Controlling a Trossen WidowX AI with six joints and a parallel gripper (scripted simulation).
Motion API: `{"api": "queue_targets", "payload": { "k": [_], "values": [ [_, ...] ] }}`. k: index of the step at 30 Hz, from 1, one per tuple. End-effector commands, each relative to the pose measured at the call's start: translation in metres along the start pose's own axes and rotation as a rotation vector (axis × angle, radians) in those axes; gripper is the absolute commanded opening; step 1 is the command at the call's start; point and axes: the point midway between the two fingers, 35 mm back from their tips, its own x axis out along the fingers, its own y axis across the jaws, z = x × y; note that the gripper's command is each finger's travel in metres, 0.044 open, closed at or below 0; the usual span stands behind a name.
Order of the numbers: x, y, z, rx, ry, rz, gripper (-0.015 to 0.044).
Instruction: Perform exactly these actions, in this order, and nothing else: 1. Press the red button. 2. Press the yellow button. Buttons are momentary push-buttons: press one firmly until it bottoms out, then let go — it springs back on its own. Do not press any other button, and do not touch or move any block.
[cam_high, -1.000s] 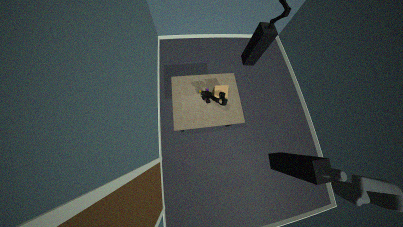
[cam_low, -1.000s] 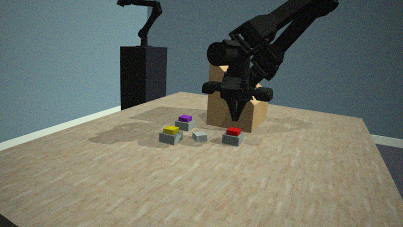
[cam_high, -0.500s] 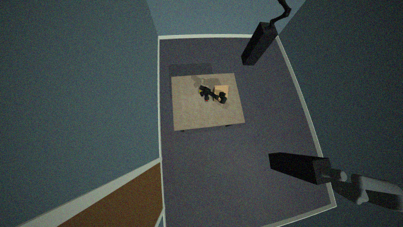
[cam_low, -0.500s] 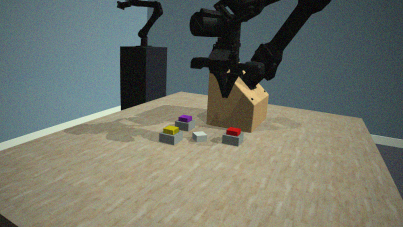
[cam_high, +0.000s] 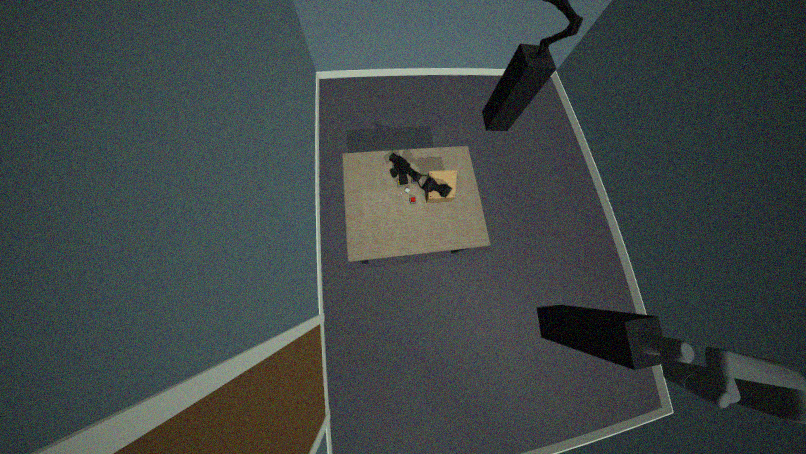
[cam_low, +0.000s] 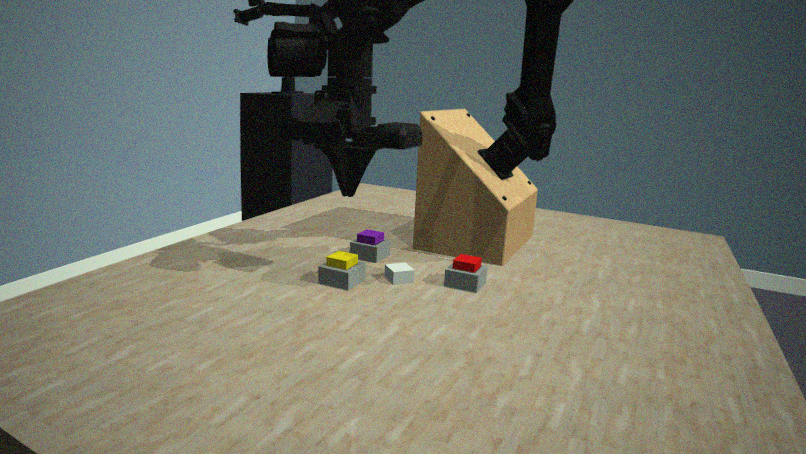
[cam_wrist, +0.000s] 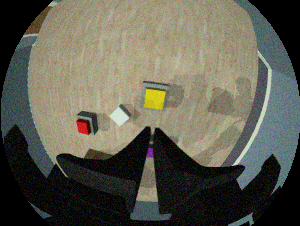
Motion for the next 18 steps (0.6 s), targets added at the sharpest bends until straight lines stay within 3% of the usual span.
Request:
{"api": "queue_targets", "payload": {
  "k": [1, 4, 18],
  "values": [
    [0.01, -0.003, 0.007, -0.017, -0.009, -0.013, 0.002],
    [0.055, -0.003, 0.006, -0.017, -0.01, -0.011, 0.002],
    [0.072, -0.003, 0.007, -0.017, -0.01, -0.011, 0.002]
  ]
}}
